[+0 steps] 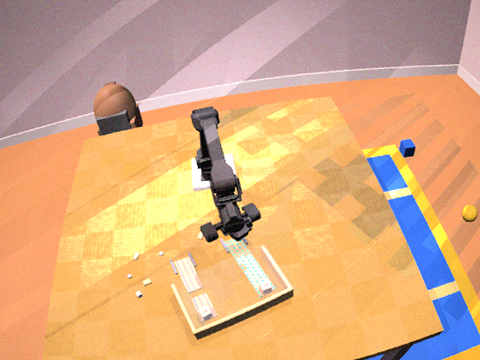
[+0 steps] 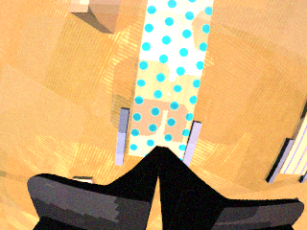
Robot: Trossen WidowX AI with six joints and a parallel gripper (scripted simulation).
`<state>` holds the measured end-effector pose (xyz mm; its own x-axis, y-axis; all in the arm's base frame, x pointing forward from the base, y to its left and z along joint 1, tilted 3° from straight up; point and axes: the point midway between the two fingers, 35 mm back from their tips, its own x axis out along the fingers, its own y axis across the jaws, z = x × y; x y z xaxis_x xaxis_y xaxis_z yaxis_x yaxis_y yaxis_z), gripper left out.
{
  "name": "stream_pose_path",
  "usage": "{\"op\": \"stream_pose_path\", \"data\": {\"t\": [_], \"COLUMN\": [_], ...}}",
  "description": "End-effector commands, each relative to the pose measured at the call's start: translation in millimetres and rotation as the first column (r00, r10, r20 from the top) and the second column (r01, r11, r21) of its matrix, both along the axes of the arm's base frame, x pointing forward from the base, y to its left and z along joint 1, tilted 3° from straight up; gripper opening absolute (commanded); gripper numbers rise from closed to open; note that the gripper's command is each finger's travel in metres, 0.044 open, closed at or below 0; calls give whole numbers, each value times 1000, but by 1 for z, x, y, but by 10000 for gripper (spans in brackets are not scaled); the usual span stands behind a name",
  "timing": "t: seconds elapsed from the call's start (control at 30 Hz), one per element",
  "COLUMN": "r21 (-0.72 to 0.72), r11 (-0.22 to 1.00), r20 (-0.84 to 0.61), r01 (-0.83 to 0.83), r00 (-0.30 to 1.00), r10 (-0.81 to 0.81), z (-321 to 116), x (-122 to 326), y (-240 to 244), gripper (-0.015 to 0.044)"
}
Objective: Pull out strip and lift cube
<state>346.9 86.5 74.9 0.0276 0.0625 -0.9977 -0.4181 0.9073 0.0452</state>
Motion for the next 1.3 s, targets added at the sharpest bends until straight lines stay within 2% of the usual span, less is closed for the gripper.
{"op": "stream_pose_path", "data": {"t": [0.0,0.6,1.27], "r21": [-7,-7,-7], "r11": [1000,1000,1000], "r20": [-2,-3,-3], "r01": [-2,-2,-2], "r00": [1000,1000,1000], "r10": [2,2,2], "z": [-7,-36,-37], "x": [-1,-2,-2], "y": [-1,2,2], "gripper": [0,0,0]}}
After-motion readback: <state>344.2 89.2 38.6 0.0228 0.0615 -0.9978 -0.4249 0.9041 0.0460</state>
